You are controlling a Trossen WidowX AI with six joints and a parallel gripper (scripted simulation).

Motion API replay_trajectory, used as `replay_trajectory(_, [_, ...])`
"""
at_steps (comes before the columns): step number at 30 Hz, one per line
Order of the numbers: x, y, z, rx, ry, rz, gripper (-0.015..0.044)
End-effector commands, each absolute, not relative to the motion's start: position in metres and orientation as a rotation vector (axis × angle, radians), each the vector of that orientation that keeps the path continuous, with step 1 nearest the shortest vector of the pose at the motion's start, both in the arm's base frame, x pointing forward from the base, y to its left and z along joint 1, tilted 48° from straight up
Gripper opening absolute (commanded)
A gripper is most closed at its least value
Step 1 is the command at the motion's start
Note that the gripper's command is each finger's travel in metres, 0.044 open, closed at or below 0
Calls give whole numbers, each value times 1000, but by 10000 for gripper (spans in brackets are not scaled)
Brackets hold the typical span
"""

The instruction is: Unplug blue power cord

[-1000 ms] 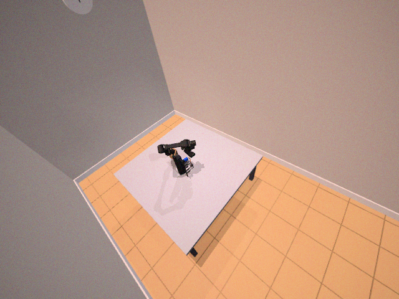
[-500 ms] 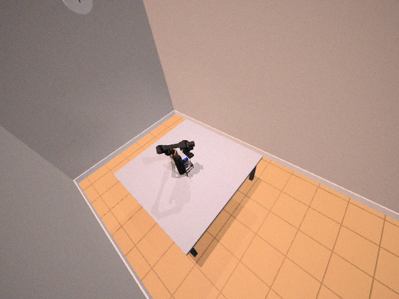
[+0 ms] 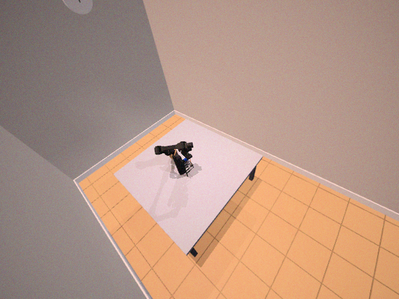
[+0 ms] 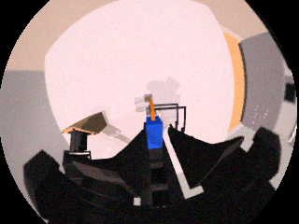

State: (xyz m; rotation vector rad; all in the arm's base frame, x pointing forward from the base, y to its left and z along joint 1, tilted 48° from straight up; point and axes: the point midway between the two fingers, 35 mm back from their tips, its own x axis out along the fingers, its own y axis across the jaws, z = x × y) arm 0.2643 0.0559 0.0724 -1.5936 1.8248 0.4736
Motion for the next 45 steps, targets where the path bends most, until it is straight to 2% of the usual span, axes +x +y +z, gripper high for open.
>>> replay_trajectory(1, [262,52,72,-1603,1839,476,160])
replay_trajectory(24, [261,43,64,-1604,1839,476,160])
replay_trajectory(28, [262,45,65,-1596,1833,475,55])
replay_trajectory(36, [262,45,65,-1596,1833,475,2])
replay_trajectory(45, [266,52,59,-1596,1833,476,0])
